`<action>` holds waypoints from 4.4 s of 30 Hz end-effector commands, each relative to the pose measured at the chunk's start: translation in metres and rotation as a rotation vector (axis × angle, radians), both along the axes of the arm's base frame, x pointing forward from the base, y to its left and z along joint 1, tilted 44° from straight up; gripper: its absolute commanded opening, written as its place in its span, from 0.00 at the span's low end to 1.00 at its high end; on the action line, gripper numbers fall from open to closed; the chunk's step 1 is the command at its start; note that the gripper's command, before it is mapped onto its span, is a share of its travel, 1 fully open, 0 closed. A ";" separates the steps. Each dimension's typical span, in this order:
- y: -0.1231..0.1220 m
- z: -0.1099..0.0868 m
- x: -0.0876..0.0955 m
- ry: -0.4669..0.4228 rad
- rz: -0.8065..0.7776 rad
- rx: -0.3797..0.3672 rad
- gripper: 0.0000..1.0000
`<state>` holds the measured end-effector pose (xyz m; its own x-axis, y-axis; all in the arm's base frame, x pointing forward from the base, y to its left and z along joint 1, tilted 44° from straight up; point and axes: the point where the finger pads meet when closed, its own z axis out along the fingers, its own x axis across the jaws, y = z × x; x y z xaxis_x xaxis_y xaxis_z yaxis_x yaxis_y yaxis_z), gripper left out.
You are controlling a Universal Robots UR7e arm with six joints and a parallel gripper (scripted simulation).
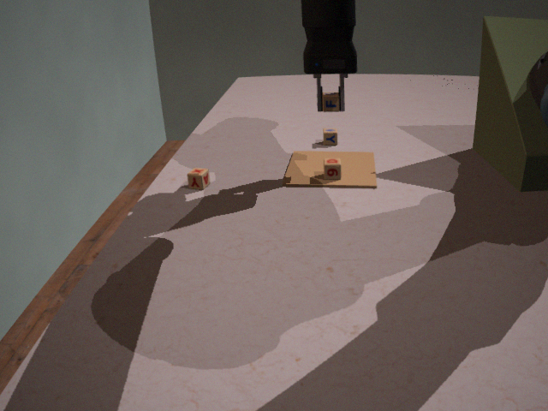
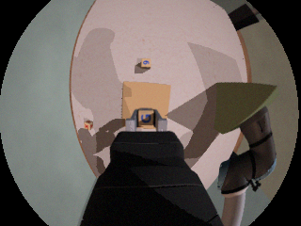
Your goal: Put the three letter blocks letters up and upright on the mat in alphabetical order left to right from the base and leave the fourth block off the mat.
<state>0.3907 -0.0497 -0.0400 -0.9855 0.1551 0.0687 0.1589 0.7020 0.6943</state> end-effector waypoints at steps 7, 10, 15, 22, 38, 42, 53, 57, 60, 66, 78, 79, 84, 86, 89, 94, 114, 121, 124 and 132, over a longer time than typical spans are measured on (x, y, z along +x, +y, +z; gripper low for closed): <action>0.026 -0.027 0.002 0.000 0.000 0.000 0.49; 0.033 -0.034 0.003 0.000 0.000 0.000 0.49; 0.049 -0.050 0.004 0.000 0.000 0.000 0.49; 0.061 -0.062 0.005 0.000 0.000 0.000 0.49; 0.062 -0.063 0.005 0.000 0.000 0.000 0.49; 0.062 -0.063 0.005 0.000 0.000 0.000 0.49; 0.062 -0.063 0.005 0.000 0.000 0.000 0.49; 0.062 -0.063 0.005 0.000 0.000 0.000 0.49; 0.062 -0.063 0.005 0.000 0.000 0.000 0.49; 0.062 -0.063 0.005 0.000 0.000 0.000 0.49; 0.062 -0.063 0.006 0.000 0.000 0.000 0.49; 0.062 -0.063 0.006 0.000 0.000 0.000 0.49; 0.062 -0.063 0.006 0.000 0.000 0.000 0.49; 0.062 -0.063 0.006 0.000 0.000 0.000 0.49; 0.062 -0.063 0.006 0.000 0.000 0.000 0.49; 0.062 -0.063 0.006 0.000 0.000 0.000 0.49; 0.064 -0.065 0.006 0.000 0.000 0.000 0.49; 0.065 -0.066 0.006 0.000 0.000 0.000 0.49; 0.065 -0.066 0.006 0.000 0.000 0.000 0.49; 0.065 -0.066 0.006 0.000 0.000 0.000 0.49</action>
